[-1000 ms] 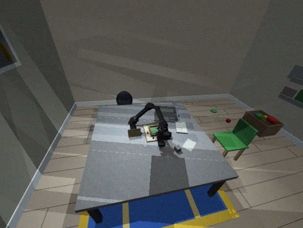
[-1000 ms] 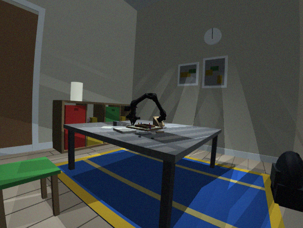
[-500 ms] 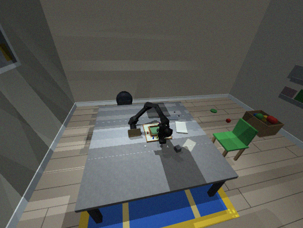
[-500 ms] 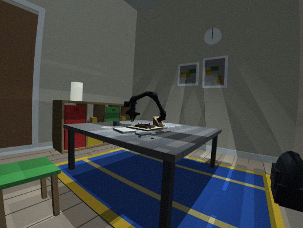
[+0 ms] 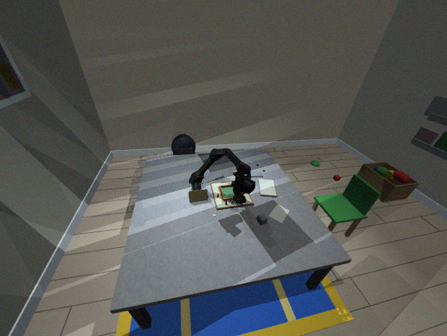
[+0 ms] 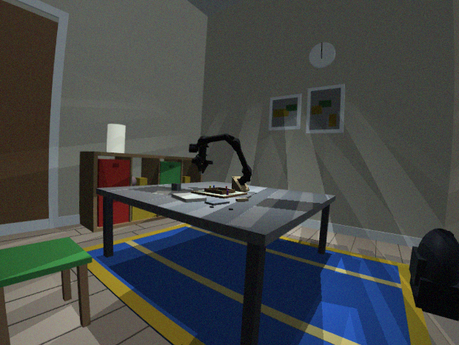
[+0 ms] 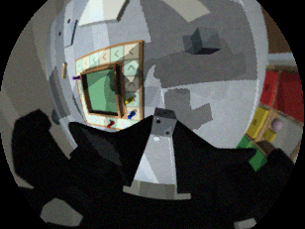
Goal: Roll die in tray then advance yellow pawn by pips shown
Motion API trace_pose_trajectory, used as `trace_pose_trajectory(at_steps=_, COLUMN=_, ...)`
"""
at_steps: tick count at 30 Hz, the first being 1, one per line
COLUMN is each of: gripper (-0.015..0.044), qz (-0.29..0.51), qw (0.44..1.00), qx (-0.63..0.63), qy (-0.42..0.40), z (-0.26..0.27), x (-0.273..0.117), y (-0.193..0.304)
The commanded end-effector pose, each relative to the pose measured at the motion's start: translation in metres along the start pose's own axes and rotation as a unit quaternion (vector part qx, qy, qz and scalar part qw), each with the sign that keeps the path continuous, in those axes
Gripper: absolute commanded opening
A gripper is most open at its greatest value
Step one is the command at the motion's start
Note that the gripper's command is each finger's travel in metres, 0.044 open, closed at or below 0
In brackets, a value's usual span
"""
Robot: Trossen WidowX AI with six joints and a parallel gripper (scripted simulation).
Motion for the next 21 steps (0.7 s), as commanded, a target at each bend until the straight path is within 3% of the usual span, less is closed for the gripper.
trace_pose_trajectory(at_steps=1, gripper=0.0000, qz=0.004, qw=1.000, qx=0.027, qy=0.001, z=0.008, x=-0.001, y=-0.004)
trace_pose_trajectory(at_steps=21, gripper=0.0000, qz=0.002, qw=0.953, qx=0.302, qy=0.006, z=0.082, x=0.008, y=-0.033)
Point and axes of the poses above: the point midway between the two fingers, 35 mm back from their tips, its own x axis out along the fingers, its own z axis across the jaws, y = z × x, the point moved 1 cm from there along -x, back along the fingers, and after that the axes turned 11 degrees about -x, right-handed, at the moved point
